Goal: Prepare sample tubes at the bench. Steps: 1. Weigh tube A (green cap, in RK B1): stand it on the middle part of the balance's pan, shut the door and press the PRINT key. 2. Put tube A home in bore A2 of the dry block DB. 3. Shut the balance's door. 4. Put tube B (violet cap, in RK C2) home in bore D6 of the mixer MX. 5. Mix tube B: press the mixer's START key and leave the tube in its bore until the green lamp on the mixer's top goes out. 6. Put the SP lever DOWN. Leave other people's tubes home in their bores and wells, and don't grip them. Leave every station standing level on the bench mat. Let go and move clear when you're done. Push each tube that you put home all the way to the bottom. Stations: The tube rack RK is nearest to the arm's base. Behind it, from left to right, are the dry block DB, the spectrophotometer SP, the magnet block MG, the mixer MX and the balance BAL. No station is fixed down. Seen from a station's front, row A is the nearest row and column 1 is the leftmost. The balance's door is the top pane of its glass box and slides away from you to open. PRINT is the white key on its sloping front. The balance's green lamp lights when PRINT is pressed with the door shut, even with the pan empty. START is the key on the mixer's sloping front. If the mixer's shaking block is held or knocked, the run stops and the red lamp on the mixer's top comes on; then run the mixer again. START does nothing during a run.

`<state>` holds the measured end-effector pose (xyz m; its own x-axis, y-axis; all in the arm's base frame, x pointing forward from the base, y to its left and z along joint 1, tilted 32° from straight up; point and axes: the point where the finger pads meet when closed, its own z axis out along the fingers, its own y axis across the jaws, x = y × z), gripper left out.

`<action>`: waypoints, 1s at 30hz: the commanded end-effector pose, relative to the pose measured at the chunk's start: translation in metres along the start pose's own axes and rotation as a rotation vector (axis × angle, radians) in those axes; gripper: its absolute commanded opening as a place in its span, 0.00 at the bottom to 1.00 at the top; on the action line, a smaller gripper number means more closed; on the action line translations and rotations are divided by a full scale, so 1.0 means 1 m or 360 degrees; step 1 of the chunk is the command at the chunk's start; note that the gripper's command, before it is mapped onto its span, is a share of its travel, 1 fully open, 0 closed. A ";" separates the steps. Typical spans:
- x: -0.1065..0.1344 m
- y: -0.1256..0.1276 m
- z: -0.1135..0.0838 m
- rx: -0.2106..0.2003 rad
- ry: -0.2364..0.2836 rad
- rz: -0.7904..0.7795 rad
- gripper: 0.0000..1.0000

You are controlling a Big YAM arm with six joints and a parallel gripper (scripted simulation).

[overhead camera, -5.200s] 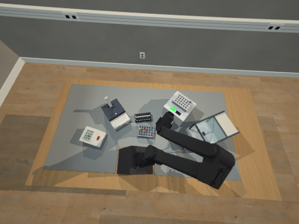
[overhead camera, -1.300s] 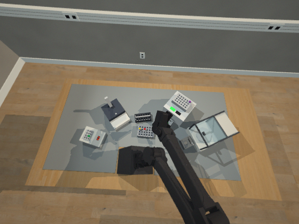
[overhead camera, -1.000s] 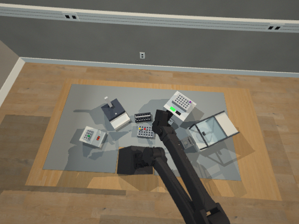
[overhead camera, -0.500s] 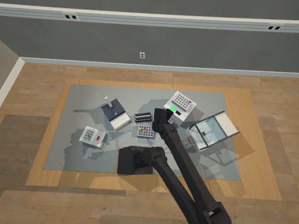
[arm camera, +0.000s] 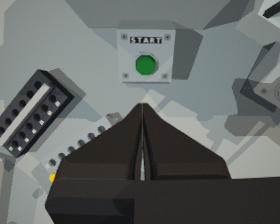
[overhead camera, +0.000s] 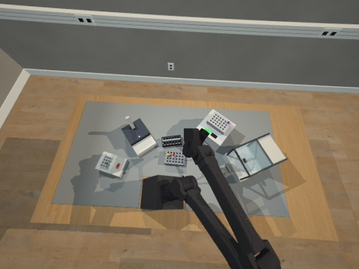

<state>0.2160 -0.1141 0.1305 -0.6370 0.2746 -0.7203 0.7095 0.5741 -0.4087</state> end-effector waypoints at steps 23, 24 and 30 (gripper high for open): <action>-0.039 0.005 -0.042 -0.0031 -0.0026 0.0070 0.00; -0.039 0.004 -0.042 -0.0033 -0.0027 0.0072 0.00; -0.029 0.002 -0.036 -0.0016 -0.0012 0.0055 0.00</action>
